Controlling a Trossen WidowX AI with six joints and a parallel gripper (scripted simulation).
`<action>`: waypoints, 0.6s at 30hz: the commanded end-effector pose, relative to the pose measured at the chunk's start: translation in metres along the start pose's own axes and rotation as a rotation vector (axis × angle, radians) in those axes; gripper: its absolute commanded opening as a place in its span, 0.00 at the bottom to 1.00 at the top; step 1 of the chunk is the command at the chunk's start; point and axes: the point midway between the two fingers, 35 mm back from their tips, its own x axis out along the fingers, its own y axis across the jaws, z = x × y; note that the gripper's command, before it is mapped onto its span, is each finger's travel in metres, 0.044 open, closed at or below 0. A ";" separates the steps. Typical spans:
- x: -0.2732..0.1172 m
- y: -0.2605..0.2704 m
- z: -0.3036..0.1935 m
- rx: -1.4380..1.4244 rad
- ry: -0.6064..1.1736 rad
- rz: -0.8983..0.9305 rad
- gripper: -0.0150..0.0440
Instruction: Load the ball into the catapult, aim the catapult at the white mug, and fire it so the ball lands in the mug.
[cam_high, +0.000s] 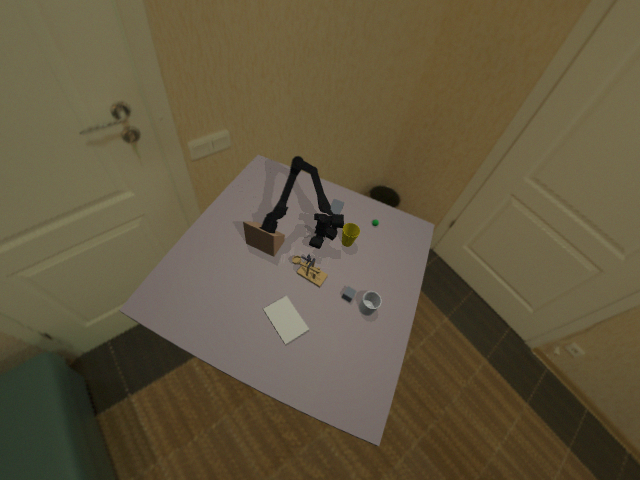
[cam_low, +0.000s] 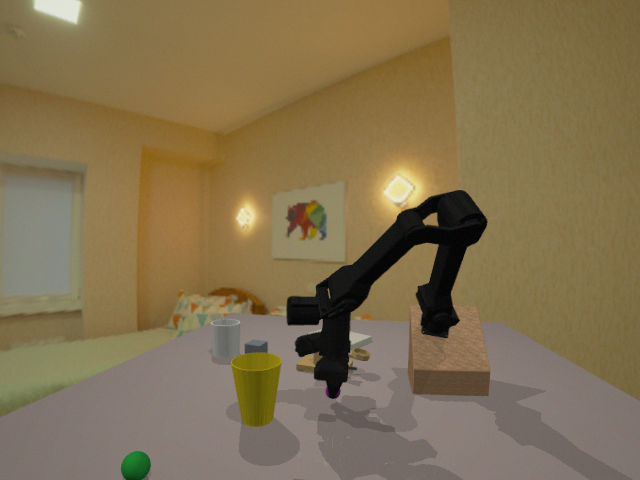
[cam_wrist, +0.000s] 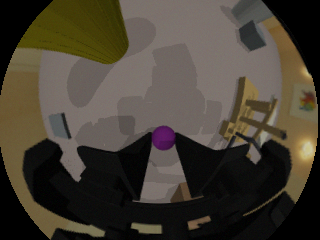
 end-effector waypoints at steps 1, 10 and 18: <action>-0.014 0.000 0.007 -0.017 -0.015 -0.011 0.25; -0.055 -0.002 0.008 0.001 0.010 -0.017 0.25; -0.095 0.002 0.004 0.021 0.028 -0.001 0.25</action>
